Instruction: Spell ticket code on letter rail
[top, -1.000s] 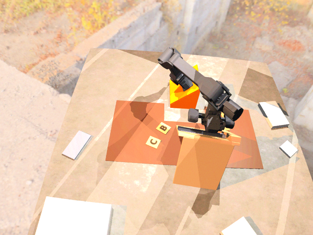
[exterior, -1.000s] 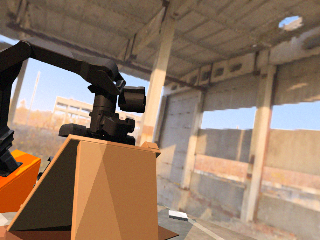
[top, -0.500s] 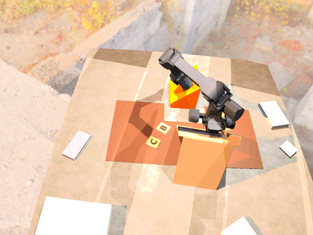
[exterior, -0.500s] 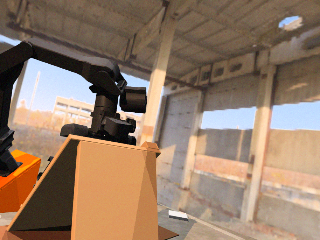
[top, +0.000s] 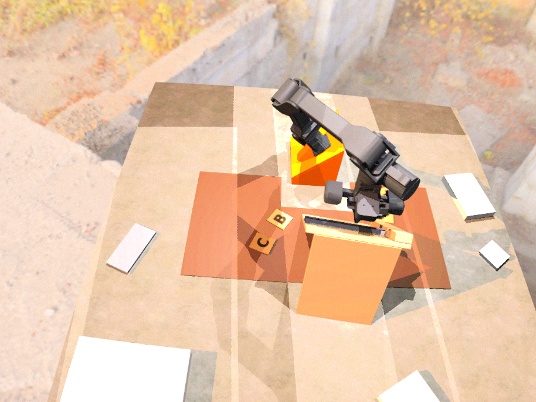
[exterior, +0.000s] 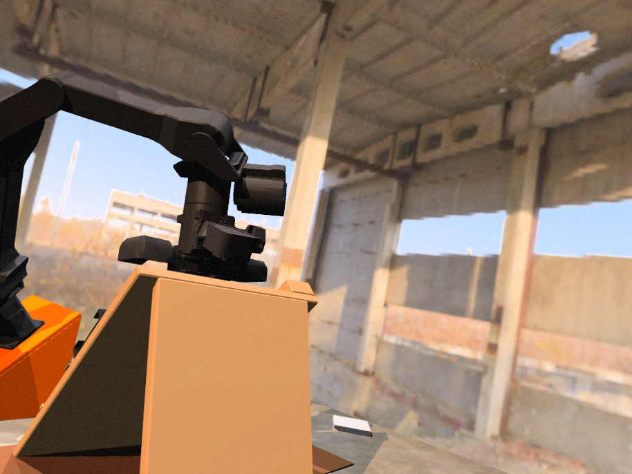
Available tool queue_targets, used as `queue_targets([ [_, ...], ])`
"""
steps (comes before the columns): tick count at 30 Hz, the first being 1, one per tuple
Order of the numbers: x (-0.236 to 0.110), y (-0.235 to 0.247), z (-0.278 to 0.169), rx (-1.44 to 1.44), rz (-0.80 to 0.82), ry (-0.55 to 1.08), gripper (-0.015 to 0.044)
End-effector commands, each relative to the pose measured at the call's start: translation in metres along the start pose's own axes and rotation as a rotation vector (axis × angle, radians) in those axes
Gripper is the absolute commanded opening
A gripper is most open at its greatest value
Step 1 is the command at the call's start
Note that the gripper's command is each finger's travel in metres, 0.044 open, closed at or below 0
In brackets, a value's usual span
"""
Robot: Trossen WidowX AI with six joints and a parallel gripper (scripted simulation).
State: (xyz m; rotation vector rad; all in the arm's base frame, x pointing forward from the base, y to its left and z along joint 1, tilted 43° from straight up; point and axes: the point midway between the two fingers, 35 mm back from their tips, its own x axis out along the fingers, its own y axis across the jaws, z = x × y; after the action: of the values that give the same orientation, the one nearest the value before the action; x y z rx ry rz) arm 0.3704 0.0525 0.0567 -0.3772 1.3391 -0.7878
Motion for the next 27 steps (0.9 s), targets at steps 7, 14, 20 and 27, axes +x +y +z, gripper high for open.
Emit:
queue_targets([
  [7, -0.009, 0.000, -0.014, -0.005, -0.002, 0.010, 0.0000],
  [14, -0.012, 0.000, -0.012, -0.018, 0.004, -0.004, 0.0026],
  [20, -0.063, -0.015, -0.023, -0.506, 0.077, -0.172, 0.0184],
  [27, -0.119, -0.040, -0.047, -1.139, 0.056, -0.445, 0.0367],
])
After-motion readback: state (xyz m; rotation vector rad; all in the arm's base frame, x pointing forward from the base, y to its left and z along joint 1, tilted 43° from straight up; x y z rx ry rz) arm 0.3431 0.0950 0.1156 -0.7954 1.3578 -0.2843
